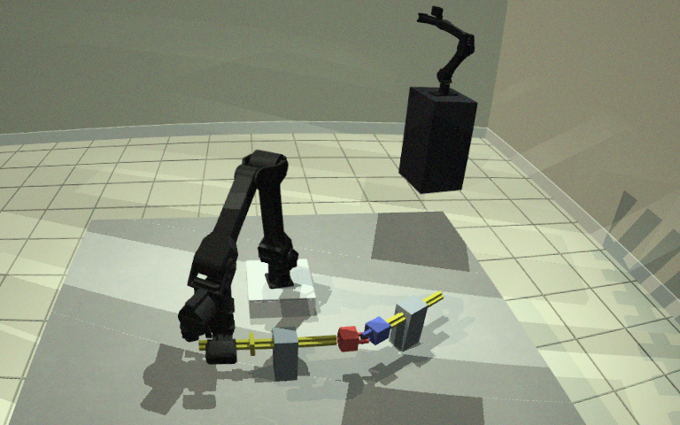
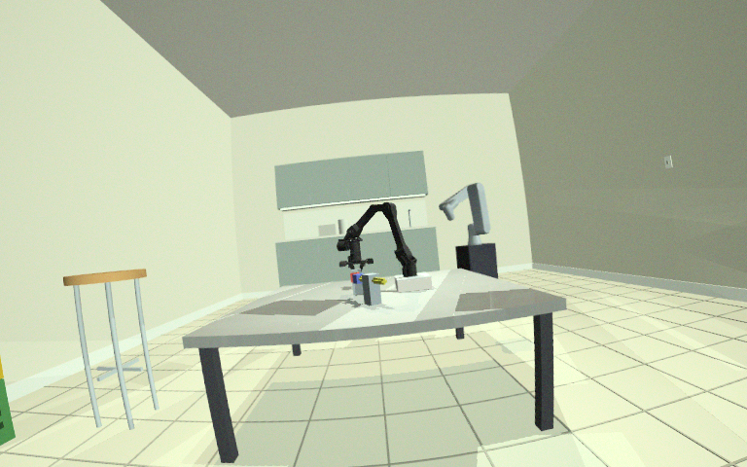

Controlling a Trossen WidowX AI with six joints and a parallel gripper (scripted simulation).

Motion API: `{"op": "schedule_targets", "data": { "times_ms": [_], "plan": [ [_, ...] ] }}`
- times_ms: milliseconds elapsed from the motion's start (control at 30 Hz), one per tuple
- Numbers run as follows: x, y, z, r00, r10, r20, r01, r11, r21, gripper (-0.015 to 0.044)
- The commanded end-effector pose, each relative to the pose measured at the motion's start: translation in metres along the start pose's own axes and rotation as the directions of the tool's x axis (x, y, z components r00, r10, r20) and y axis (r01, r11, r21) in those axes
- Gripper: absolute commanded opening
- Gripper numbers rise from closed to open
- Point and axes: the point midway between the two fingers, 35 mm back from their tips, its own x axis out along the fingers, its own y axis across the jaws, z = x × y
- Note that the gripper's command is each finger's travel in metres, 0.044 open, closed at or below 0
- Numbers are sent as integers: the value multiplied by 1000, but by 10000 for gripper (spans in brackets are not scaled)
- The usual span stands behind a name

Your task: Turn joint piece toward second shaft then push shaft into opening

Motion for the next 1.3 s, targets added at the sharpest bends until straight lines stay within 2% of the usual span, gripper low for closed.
{"op": "schedule_targets", "data": {
  "times_ms": [0, 800, 1233, 1267],
  "plan": [
    [0, 0, -8, 1000, 4, -2, -4, 1000, 0, 0],
    [0, 0, -46, 1000, 4, -6, -4, 1000, 0, 0],
    [0, 0, -42, 1000, 0, -2, 0, 1000, 2, 0],
    [0, 0, -42, 1000, 0, -2, 0, 1000, 2, 26]
  ]
}}
